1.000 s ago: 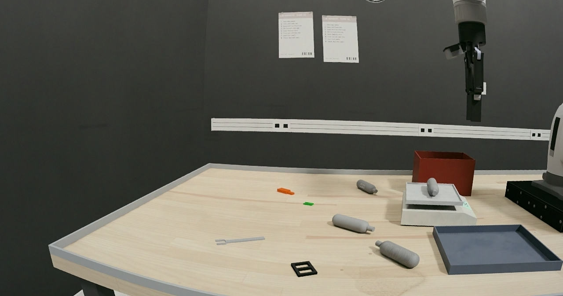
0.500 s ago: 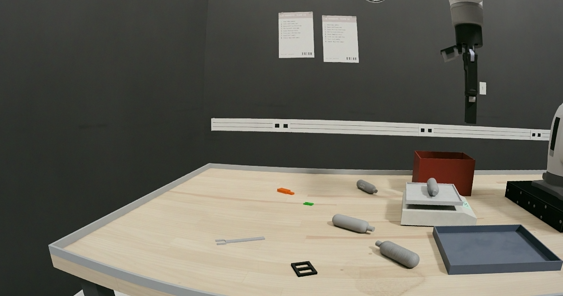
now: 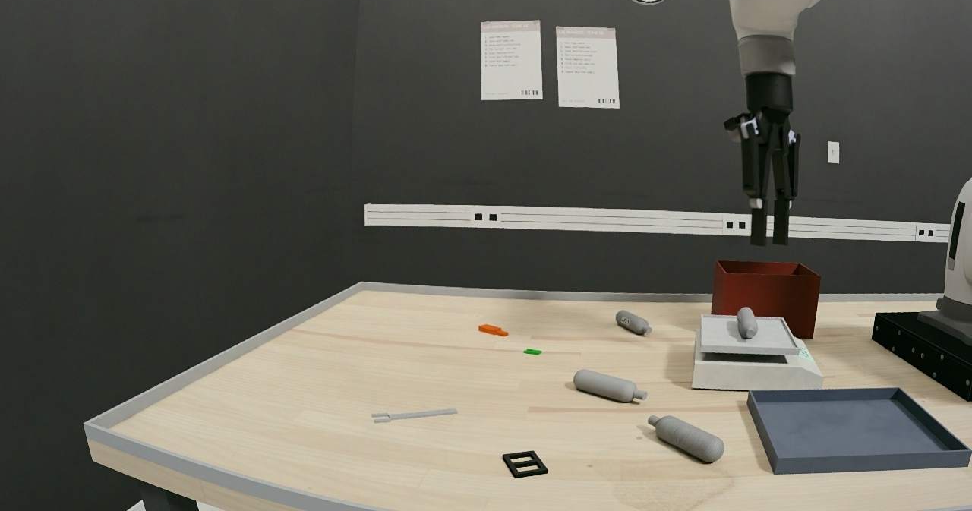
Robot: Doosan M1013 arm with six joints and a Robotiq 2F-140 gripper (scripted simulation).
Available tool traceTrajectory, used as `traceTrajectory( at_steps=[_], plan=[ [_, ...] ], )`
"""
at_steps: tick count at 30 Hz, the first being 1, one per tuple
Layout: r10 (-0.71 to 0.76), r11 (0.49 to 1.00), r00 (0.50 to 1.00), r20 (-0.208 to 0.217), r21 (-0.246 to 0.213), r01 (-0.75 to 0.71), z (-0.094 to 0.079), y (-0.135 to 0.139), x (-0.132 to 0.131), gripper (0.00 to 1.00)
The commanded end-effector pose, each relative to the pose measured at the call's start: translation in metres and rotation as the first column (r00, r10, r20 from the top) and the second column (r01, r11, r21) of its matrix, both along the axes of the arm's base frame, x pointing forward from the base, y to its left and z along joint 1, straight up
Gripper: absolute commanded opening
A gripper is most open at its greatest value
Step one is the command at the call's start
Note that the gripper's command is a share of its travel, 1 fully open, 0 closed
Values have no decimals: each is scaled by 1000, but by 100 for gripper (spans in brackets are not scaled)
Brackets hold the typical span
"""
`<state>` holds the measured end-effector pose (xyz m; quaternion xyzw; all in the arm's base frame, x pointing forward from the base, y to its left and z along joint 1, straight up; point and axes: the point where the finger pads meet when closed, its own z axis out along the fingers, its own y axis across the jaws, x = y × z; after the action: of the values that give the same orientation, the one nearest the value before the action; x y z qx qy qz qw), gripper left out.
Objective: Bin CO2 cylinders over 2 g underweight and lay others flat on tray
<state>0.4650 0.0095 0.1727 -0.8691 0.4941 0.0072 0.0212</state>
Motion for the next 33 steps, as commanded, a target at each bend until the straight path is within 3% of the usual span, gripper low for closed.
traceTrajectory(
  at_steps=[1,5,7,8,11,24,33],
  plan=[
    [-275,961,961,-6,-16,275,-17,-4,21,39],
    [-456,890,890,-10,-18,456,-19,-4,23,39],
    [-456,890,890,-10,-18,456,-19,-4,23,39],
    [-577,817,817,-11,-27,576,-19,-4,23,39],
    [-656,754,754,-8,-42,655,-20,-4,23,39],
    [-656,754,754,-8,-42,656,-44,-4,23,39],
    [-657,754,754,-8,-42,656,-84,-4,23,39]
  ],
)
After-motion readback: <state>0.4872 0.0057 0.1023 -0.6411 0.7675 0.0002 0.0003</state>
